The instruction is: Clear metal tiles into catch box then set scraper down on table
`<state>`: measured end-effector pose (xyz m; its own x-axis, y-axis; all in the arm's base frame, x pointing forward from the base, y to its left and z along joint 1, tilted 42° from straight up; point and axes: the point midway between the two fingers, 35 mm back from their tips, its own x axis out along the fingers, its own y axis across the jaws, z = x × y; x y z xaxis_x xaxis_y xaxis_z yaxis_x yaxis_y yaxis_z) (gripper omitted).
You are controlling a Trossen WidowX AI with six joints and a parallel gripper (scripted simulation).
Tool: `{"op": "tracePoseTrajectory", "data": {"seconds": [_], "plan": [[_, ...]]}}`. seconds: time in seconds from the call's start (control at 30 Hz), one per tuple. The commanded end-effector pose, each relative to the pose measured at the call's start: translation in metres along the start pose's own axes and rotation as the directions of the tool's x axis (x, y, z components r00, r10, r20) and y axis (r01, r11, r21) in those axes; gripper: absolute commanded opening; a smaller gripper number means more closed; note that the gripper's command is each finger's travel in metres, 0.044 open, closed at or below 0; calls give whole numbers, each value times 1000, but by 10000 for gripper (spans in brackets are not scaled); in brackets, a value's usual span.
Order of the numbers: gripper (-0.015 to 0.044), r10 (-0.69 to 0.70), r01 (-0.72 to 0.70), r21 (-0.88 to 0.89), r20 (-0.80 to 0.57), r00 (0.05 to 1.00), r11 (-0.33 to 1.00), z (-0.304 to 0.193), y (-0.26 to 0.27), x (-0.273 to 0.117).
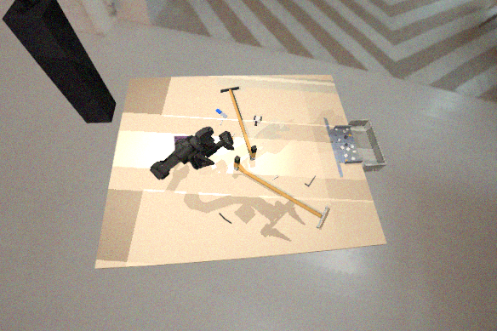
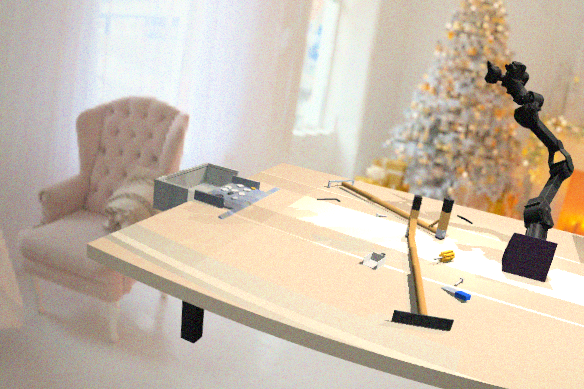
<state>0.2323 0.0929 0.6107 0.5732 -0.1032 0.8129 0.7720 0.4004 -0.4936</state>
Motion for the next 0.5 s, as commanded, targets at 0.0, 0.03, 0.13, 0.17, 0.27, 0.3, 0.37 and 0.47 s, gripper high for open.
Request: {"op": "tracePoseTrajectory", "data": {"seconds": [0.0, 0.03, 0.13, 0.17, 0.27, 0.3, 0.37, 0.47], "plan": [[440, 16, -16, 13, -18, 1000, 1000, -5, 9, -7], [440, 22, -21, 15, -23, 1000, 1000, -6, 13, -9], [440, 39, -38, 22, -35, 999, 999, -10, 22, -16], [440, 44, -43, 24, -40, 998, 999, -11, 25, -18], [440, 61, -59, 31, -53, 997, 998, -15, 35, -25], [440, 66, -64, 33, -57, 996, 997, -16, 38, -28], [440, 77, -75, 38, -66, 995, 996, -19, 44, -32], [440, 93, -90, 44, -79, 993, 995, -23, 53, -40]]}}
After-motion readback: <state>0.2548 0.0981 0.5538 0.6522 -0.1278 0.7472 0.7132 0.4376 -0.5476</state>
